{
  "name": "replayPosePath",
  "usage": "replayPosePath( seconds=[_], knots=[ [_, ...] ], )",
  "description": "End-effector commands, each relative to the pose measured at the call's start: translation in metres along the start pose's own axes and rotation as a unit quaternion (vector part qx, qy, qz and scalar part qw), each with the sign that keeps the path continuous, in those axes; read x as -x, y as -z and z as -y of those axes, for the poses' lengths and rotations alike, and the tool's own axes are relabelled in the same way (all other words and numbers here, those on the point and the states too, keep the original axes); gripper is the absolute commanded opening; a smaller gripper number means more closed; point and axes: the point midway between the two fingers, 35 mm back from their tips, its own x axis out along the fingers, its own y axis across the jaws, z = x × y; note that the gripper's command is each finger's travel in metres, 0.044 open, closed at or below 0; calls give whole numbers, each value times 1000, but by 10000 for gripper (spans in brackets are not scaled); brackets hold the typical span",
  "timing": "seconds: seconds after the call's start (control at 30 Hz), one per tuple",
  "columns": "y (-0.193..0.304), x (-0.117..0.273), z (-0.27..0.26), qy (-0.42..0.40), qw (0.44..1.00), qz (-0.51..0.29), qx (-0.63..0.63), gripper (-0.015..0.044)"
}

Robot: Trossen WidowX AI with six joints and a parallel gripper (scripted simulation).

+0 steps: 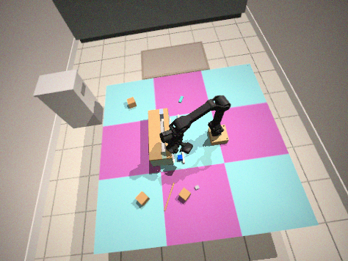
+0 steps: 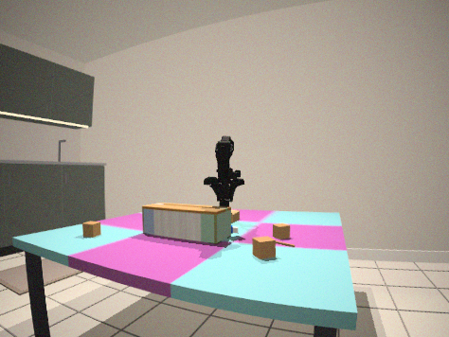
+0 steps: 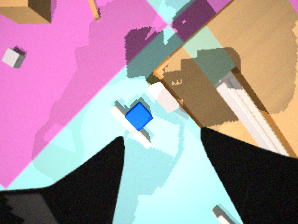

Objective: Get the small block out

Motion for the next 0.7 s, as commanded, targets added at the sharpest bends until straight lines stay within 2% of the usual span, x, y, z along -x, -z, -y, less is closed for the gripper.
replayPosePath(
  seconds=[0.0, 0.3, 0.67],
  knots=[
    [1, 0, -7, 54, 892, -31, 447, 285],
    [0, 3, -11, 71, 743, -60, 663, 285],
    [-2, 7, -15, 74, 498, -103, 858, 285]
  ],
)
